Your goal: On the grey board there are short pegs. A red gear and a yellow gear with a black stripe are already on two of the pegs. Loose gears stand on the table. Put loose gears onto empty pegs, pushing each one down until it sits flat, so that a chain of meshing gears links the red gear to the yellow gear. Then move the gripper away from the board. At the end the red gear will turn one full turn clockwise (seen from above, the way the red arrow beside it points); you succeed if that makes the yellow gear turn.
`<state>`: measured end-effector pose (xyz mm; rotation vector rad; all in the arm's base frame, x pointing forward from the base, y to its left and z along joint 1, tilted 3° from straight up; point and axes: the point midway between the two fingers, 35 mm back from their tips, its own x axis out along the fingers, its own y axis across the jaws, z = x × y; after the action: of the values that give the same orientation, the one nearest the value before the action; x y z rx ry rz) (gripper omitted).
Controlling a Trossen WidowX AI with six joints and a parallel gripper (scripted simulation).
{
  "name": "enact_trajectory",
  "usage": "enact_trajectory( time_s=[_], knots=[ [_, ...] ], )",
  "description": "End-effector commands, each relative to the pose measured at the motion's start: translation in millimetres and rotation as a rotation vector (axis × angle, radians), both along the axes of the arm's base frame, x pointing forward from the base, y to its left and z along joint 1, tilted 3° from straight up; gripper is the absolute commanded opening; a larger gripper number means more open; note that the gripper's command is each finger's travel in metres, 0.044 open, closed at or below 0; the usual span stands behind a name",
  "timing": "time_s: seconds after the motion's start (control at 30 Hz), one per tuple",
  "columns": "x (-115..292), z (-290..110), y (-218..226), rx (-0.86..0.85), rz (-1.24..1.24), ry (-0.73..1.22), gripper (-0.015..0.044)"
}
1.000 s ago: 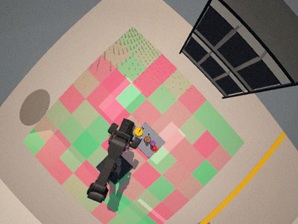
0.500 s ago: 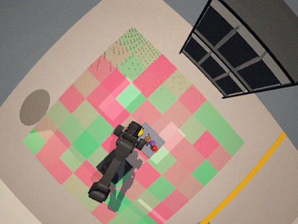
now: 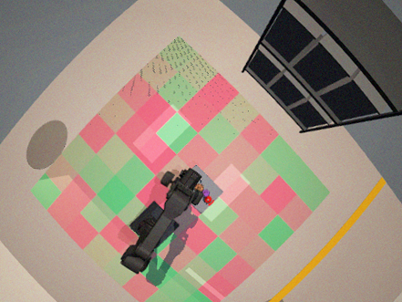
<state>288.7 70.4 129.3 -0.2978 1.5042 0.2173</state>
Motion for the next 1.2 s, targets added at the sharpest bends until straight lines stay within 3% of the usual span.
enact_trajectory(
  time_s=[0.0, 0.73, 1.17],
  knots=[
    [3.1, -3.8, -8.9, -0.003, 0.001, 0.001, 0.0000],
    [11.2, -14.8, -42.2, -0.006, -0.018, 0.002, 0.0000],
    [11.1, -14.2, -42.1, 0.012, -0.348, -0.013, 0.0000]
  ],
)
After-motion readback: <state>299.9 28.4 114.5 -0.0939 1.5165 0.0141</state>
